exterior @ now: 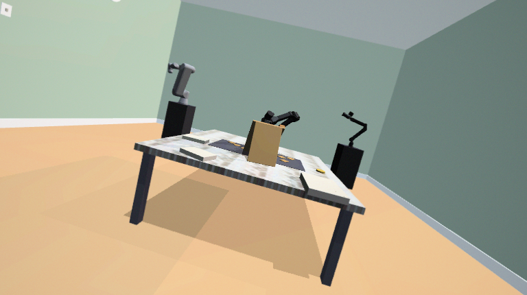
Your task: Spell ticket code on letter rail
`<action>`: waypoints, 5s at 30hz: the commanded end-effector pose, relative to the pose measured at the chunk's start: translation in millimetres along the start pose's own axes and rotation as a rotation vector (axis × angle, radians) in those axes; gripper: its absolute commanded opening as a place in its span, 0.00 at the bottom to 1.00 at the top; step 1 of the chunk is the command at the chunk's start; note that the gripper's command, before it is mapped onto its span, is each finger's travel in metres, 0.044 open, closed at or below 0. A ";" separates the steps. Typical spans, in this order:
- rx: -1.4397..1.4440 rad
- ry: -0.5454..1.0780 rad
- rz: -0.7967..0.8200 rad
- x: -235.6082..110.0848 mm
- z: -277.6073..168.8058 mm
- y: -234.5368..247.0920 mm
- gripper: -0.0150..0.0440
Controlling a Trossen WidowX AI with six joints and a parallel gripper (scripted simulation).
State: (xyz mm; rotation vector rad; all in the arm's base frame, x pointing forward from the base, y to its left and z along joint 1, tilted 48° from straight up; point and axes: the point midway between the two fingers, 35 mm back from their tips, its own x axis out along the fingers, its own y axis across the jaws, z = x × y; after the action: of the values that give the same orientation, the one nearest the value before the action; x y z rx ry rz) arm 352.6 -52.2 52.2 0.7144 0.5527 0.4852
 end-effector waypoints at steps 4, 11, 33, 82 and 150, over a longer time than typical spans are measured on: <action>0.004 -0.001 -0.005 -0.4 -0.9 4.2 0.25; 0.004 -0.001 -0.005 -0.4 -1.0 8.0 0.25; 0.005 -0.001 -0.005 -0.3 -1.4 19.7 0.25; 0.005 0.001 -0.006 -27.4 -1.6 21.7 0.75; 0.018 0.224 -0.095 -28.6 14.2 -10.8 0.25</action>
State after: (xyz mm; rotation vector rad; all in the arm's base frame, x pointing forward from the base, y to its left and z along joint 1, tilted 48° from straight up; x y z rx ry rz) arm 334.2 -79.1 67.1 0.6778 0.7238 0.4598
